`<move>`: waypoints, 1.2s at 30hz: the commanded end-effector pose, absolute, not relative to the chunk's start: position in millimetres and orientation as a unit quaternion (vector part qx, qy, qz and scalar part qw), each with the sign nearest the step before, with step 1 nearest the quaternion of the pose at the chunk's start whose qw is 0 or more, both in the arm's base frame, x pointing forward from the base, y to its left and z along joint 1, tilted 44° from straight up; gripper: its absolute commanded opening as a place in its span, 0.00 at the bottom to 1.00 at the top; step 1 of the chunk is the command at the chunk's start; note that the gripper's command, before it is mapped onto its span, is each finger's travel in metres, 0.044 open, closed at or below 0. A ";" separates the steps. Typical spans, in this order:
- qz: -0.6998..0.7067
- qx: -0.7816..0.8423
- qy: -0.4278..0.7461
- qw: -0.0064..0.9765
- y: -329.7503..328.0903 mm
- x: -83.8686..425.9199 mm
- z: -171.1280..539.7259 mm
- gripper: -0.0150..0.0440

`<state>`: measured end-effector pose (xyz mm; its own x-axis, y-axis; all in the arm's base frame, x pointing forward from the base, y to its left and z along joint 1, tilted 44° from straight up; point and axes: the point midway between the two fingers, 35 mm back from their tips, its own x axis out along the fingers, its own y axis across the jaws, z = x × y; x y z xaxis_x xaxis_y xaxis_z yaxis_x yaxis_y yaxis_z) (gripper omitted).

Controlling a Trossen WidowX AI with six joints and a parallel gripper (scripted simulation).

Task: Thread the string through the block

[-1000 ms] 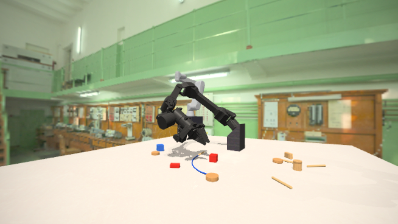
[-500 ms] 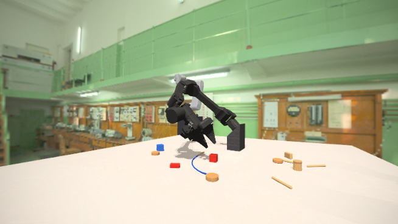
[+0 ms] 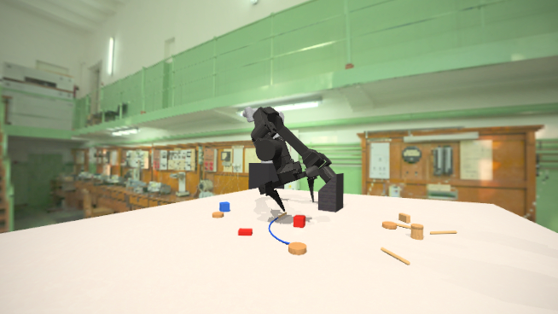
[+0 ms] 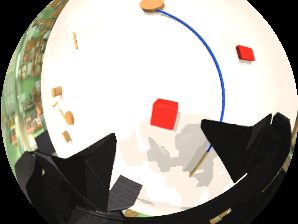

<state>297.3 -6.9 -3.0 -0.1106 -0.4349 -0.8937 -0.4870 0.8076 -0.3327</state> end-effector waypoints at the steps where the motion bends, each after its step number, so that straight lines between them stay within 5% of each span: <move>1: 0.264 -0.659 0.636 0.303 4.6 292.5 -10.7 1.00; 29: 0.280 -0.672 0.625 0.280 6.1 292.1 -10.6 1.00; 36: 0.280 -0.672 0.625 0.280 6.1 292.1 -10.6 0.69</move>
